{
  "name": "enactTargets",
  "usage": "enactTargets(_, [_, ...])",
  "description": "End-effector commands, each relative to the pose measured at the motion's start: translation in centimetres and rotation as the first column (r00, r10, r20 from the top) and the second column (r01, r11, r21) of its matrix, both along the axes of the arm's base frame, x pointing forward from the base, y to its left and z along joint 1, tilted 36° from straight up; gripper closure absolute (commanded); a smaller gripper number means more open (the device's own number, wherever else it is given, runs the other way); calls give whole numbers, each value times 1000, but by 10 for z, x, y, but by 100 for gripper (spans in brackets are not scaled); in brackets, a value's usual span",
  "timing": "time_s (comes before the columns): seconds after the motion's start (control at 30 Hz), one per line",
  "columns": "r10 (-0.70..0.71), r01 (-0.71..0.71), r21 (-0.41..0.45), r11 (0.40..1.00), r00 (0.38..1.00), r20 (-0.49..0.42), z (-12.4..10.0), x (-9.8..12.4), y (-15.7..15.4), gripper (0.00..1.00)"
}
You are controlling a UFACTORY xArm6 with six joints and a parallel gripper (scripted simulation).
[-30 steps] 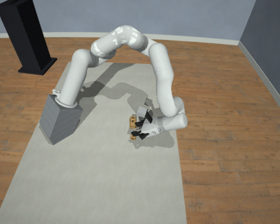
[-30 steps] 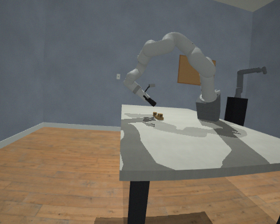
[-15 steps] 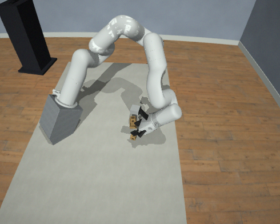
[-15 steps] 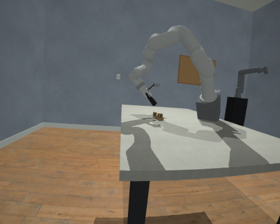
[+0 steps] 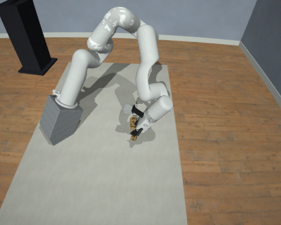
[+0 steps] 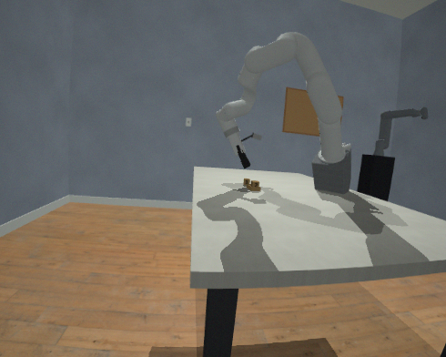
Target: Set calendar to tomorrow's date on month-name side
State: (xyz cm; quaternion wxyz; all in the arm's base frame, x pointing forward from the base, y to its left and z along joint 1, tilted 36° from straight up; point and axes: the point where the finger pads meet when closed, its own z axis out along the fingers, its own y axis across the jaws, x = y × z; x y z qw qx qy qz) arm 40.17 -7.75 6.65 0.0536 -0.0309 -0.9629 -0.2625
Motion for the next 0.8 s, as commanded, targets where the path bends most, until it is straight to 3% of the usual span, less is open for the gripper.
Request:
enactTargets(0.0, [-16,16,-4,1000,999,36,1,0,0,31])
enactTargets(0.1, [-27,28,-1,1000,998,60,1,1,1,31])
enactTargets(0.37, [-127,132,-8,991,964,232,1,-2,0,31])
enactTargets(0.63, [-133,139,-7,990,960,245,1,-5,1,31])
enactTargets(0.77, [-162,168,7,986,939,304,2,-3,3,31])
